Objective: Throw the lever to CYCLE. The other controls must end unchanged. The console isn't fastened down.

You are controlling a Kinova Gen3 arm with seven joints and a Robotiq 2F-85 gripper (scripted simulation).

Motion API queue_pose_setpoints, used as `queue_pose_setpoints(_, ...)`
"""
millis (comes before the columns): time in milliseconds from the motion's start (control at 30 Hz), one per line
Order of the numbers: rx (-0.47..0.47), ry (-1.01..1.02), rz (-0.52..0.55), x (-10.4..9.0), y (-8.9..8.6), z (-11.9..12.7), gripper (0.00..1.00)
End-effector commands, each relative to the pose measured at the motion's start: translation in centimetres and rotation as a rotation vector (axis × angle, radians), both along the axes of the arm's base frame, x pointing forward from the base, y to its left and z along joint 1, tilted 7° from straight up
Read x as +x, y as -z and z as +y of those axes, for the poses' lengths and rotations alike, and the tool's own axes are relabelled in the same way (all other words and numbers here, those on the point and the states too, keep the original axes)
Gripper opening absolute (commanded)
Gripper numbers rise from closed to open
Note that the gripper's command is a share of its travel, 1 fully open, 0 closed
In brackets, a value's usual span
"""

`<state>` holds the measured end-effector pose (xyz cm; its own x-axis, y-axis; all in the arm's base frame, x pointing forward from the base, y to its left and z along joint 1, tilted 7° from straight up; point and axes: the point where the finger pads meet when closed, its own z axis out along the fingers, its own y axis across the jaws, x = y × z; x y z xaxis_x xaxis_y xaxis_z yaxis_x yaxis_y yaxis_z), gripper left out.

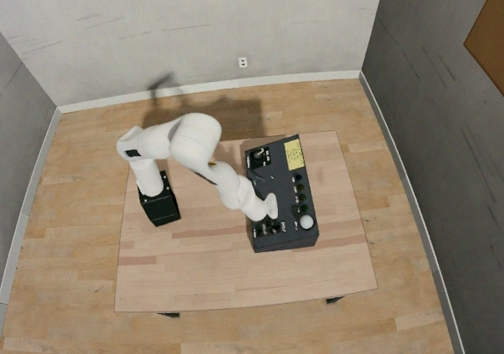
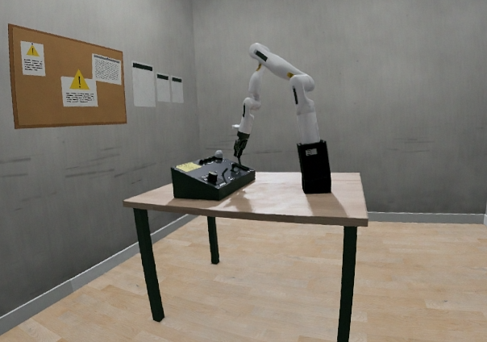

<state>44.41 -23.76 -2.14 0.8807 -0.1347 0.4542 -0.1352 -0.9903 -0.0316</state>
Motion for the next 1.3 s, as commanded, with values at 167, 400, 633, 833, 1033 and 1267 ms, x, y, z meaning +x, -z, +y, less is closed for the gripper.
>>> queue_pose_setpoints(167,-0.001,0.000,-0.002,-1.5,-3.1,0.1,0.77)
queue_pose_setpoints(400,-0.001,0.000,-0.001,-3.1,-6.3,0.2,0.77)
queue_pose_setpoints(633,-0.001,0.000,-0.001,-4.1,-8.3,0.3,0.77)
queue_pose_setpoints(833,-0.001,0.000,-0.001,-4.3,-8.6,0.3,1.00)
queue_pose_setpoints(1033,-0.001,0.000,-0.001,-4.3,-8.6,0.3,1.00)
queue_pose_setpoints(1267,-0.001,0.000,-0.001,-4.3,-8.6,0.3,1.00)
